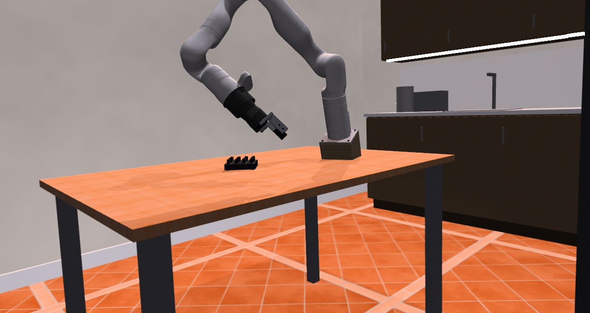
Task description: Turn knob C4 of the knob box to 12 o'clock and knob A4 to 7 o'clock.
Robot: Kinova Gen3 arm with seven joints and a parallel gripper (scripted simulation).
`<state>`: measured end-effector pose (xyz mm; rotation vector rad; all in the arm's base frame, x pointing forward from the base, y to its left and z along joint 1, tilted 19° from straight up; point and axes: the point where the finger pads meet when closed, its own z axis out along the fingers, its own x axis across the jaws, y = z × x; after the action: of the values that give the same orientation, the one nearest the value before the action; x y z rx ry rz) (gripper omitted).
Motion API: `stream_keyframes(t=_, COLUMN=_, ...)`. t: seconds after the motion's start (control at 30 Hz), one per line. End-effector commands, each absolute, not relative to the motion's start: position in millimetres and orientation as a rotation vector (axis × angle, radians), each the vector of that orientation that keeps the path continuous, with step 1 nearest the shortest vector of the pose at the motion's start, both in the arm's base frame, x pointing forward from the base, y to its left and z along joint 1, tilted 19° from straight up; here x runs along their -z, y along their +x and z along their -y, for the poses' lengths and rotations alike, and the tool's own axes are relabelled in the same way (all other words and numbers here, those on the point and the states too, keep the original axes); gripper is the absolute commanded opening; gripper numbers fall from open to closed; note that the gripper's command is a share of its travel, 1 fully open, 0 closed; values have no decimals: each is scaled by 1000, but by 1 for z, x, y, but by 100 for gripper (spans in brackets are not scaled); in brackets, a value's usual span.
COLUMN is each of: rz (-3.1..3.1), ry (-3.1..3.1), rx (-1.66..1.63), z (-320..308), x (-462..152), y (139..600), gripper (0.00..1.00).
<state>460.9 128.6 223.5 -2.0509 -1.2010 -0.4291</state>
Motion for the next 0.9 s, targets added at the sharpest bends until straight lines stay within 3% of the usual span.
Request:
stream_keyframes(t=0.0, rz=1311, ry=-2076, rx=389, z=-133, x=-219, y=448, gripper=100)
stream_keyframes(t=0.5, rz=1903, ry=-2219, rx=121, z=-48, x=-175, y=419, gripper=100)
stream_keyframes(t=0.87, rz=1954, ry=-2223, rx=101, z=-40, x=-175, y=419, gripper=100)
